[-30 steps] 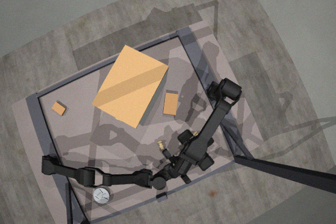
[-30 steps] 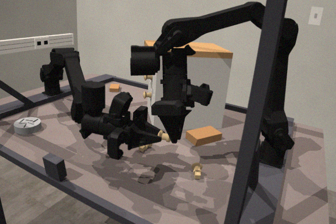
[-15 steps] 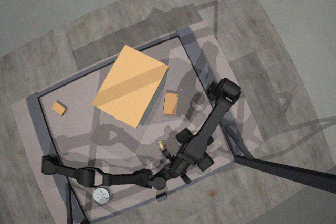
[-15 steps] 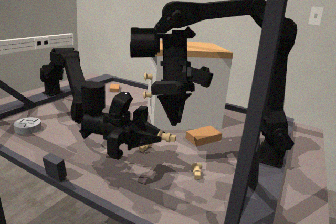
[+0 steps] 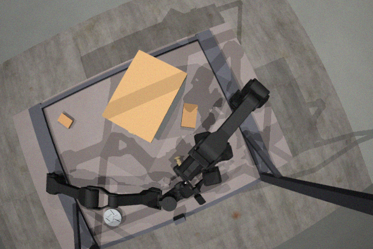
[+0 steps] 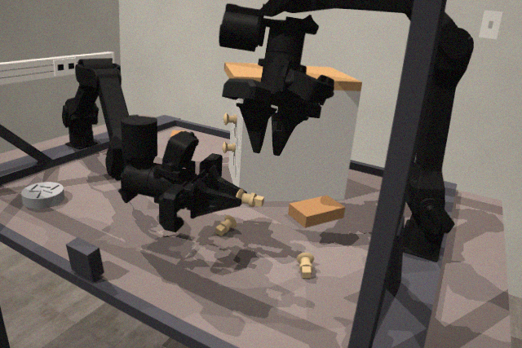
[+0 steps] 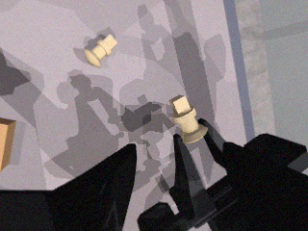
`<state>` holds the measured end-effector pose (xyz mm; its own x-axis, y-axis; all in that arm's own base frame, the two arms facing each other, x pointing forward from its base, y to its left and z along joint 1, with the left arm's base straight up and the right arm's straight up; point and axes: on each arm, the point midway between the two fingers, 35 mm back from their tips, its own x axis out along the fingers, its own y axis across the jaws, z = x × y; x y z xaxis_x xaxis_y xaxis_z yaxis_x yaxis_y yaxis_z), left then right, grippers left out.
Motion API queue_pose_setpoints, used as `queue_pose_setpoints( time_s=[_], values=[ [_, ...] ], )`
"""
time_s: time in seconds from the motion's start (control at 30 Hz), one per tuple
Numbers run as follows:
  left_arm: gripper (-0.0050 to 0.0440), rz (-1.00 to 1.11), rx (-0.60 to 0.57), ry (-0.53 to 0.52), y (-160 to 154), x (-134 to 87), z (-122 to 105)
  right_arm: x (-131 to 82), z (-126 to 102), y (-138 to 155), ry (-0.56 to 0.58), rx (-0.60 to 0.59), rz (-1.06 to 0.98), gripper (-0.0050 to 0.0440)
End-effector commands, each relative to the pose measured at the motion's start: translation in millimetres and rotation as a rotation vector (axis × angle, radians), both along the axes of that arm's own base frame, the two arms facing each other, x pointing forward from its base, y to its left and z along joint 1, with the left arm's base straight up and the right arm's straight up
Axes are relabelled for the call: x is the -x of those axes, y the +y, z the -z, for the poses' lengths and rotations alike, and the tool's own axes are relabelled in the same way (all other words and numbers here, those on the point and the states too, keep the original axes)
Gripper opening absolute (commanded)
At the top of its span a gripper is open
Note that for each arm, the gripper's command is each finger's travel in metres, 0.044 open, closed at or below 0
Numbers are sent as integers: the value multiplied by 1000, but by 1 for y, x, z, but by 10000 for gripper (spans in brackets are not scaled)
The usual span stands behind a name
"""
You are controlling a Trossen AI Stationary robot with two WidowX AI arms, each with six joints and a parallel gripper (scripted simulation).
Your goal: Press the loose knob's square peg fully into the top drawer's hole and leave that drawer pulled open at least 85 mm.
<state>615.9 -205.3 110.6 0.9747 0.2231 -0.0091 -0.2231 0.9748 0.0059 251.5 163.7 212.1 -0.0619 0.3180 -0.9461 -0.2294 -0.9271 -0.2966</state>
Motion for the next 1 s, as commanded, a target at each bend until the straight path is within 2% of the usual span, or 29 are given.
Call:
queue_pose_setpoints(
  time_s=[0.0, 0.27, 0.33, 0.83, 0.9, 0.97],
  values=[
    [80, 0, 27, -57, 17, 16, -39, -6, -21, -17, -47, -49, 205, 240],
    [80, 0, 25, -55, 41, 51, -48, -16, -43, -48, -59, -130, 581, 240],
    [80, 0, 25, -55, 41, 51, -48, -16, -43, -48, -59, -130, 581, 240],
    [80, 0, 20, -49, 100, 137, -69, -18, -87, -112, -57, -380, 1288, 240],
    [80, 0, 20, -49, 100, 137, -69, -18, -87, -112, -57, -380, 1288, 240],
    [80, 0, 19, -48, 109, 150, -73, -17, -94, -121, -53, -428, 1386, 240]
  ],
)
